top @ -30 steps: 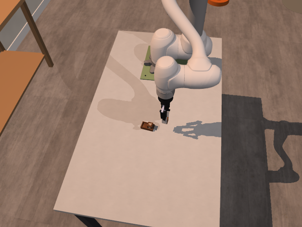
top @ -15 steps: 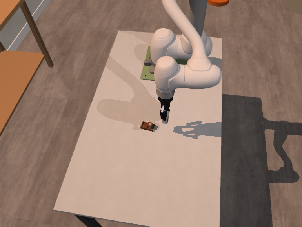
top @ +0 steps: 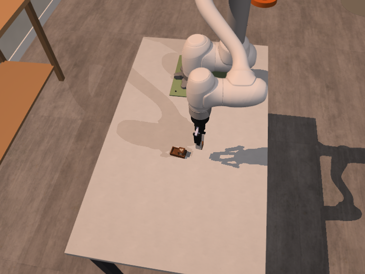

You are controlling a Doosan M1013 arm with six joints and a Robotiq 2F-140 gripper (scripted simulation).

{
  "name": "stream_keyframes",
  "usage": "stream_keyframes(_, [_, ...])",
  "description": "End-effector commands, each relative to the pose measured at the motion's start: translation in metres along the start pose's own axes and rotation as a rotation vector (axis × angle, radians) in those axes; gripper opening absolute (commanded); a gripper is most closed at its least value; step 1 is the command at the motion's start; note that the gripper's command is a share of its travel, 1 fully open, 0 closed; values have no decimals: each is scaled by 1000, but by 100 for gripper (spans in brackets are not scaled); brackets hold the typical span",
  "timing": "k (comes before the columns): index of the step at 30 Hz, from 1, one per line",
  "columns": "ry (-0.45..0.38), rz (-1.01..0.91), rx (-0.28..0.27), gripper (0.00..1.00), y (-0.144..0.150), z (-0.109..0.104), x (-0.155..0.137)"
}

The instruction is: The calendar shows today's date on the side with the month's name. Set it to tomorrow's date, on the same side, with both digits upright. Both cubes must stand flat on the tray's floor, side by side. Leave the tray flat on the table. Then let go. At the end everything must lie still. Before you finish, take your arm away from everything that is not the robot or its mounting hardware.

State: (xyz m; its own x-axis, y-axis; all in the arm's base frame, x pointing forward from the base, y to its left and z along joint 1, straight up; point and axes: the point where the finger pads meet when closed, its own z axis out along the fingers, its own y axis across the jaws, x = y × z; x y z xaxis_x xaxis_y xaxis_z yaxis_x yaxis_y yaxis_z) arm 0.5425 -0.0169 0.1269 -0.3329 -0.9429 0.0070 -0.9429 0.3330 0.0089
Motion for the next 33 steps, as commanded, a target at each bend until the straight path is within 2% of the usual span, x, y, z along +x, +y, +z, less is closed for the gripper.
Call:
stream_keyframes(1, [-4,2,6,16,-5,-6,9])
stream_keyframes(4, [-4,7,6,16,-8,-12,75])
stream_keyframes(5, [-4,7,6,16,-8,-12,75])
stream_keyframes(6, [-4,9,6,16,-8,-14,98])
stream_keyframes(7, [-4,9,6,16,-8,-14,98])
stream_keyframes(9, [-4,11,6,16,-6,-15,122])
stream_keyframes(24, [-4,11,6,16,-5,-15,123])
stream_keyframes(33, [-4,11,6,16,-6,-6,123])
